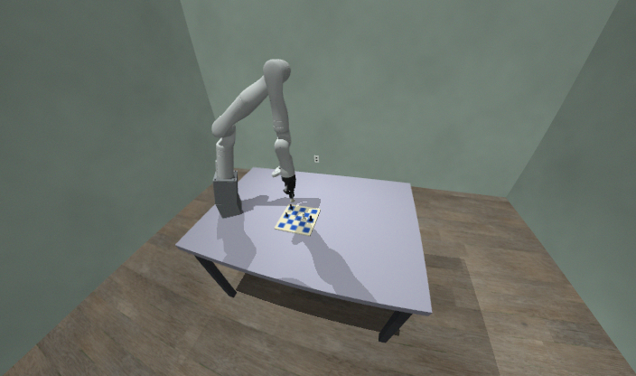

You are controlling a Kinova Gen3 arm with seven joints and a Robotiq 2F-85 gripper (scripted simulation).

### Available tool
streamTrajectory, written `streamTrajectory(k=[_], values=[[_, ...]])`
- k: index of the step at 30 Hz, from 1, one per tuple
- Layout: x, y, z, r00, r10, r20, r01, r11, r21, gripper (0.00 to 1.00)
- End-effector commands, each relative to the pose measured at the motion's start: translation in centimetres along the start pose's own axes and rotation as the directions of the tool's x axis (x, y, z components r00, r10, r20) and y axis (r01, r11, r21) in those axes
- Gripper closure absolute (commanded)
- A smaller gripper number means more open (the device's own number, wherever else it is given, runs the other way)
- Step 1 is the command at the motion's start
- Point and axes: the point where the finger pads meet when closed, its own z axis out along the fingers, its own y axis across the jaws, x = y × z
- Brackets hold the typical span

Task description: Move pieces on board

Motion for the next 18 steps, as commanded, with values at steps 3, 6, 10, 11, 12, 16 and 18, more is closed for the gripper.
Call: streamTrajectory(k=[3, 6, 10, 11, 12, 16, 18], values=[[0.1, 0.0, 0.5, 1.000, -0.001, -0.002, 0.001, 1.000, 0.000, 1.00], [0.1, 0.0, 1.4, 1.000, -0.001, -0.002, 0.001, 1.000, 0.000, 1.00], [0.1, 0.0, 3.0, 1.000, -0.001, -0.002, 0.001, 1.000, 0.000, 1.00], [0.1, 0.0, 3.5, 1.000, -0.001, -0.002, 0.001, 1.000, 0.000, 1.00], [0.1, 0.0, 4.0, 1.000, -0.001, -0.002, 0.001, 1.000, 0.000, 1.00], [0.1, 0.0, 6.0, 1.000, -0.001, -0.002, 0.001, 1.000, 0.000, 1.00], [0.1, 0.0, 6.0, 1.000, -0.001, -0.002, 0.001, 1.000, 0.000, 1.00]])
